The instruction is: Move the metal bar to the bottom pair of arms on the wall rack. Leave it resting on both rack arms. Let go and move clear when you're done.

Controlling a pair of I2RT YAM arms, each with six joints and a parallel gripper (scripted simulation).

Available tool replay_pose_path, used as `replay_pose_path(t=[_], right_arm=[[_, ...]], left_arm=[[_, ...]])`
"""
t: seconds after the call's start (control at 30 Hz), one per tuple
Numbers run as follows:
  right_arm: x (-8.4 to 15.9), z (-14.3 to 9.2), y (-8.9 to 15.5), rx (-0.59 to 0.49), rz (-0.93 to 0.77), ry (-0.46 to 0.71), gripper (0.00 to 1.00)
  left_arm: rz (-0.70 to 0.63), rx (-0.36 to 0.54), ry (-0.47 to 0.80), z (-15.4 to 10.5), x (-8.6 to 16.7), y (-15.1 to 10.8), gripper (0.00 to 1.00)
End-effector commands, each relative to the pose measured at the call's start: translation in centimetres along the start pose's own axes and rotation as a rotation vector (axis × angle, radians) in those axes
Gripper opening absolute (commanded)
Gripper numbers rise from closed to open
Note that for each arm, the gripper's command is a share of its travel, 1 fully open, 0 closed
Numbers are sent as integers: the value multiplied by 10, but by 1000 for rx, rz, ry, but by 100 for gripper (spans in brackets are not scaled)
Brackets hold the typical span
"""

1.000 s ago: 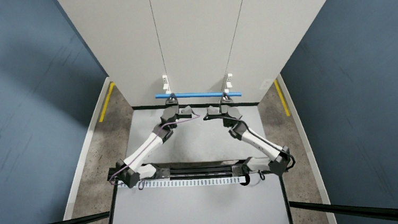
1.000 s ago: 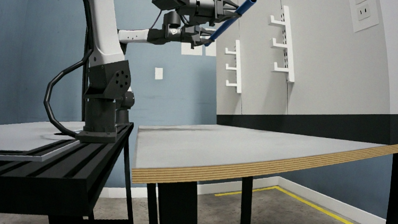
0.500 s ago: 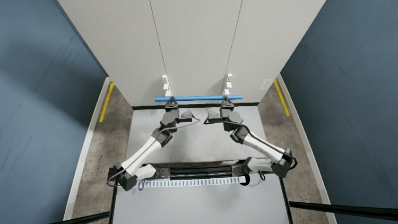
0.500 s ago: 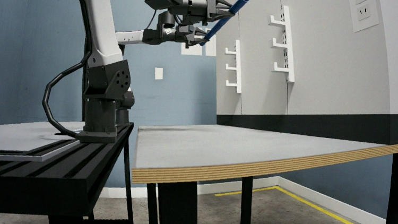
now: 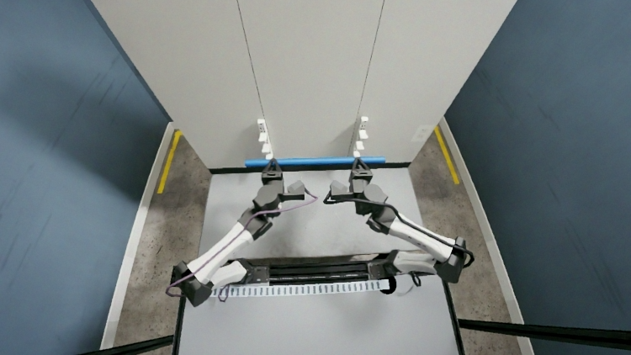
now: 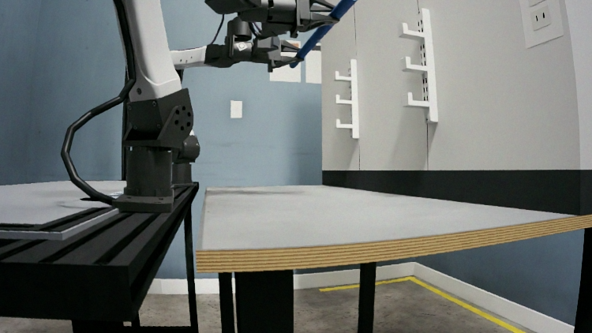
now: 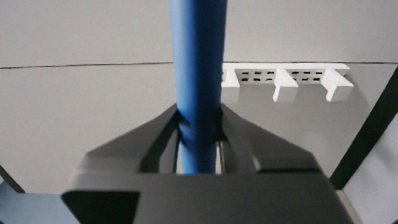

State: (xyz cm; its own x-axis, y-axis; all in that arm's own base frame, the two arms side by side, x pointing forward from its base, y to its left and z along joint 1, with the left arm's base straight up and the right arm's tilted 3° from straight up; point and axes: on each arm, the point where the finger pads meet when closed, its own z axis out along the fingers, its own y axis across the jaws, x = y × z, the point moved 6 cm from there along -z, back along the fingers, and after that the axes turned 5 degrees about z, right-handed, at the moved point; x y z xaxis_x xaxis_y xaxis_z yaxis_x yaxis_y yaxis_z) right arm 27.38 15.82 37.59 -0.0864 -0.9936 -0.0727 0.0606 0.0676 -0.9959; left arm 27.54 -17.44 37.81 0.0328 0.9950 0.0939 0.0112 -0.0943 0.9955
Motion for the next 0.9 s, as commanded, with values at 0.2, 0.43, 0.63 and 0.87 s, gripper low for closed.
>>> replay_pose_path(t=[0.2, 0.43, 0.63, 0.87], right_arm=[[1, -18, -2, 8, 12, -8, 0], [1, -30, -1, 8, 12, -8, 0], [1, -36, -1, 8, 12, -8, 0], [1, -48, 0, 8, 12, -8, 0]], left_arm=[[-20, -23, -1, -18, 0, 2, 0], [-20, -23, -1, -30, 0, 1, 0], [-20, -23, -1, -36, 0, 1, 0], [-20, -23, -1, -48, 0, 0, 0]])
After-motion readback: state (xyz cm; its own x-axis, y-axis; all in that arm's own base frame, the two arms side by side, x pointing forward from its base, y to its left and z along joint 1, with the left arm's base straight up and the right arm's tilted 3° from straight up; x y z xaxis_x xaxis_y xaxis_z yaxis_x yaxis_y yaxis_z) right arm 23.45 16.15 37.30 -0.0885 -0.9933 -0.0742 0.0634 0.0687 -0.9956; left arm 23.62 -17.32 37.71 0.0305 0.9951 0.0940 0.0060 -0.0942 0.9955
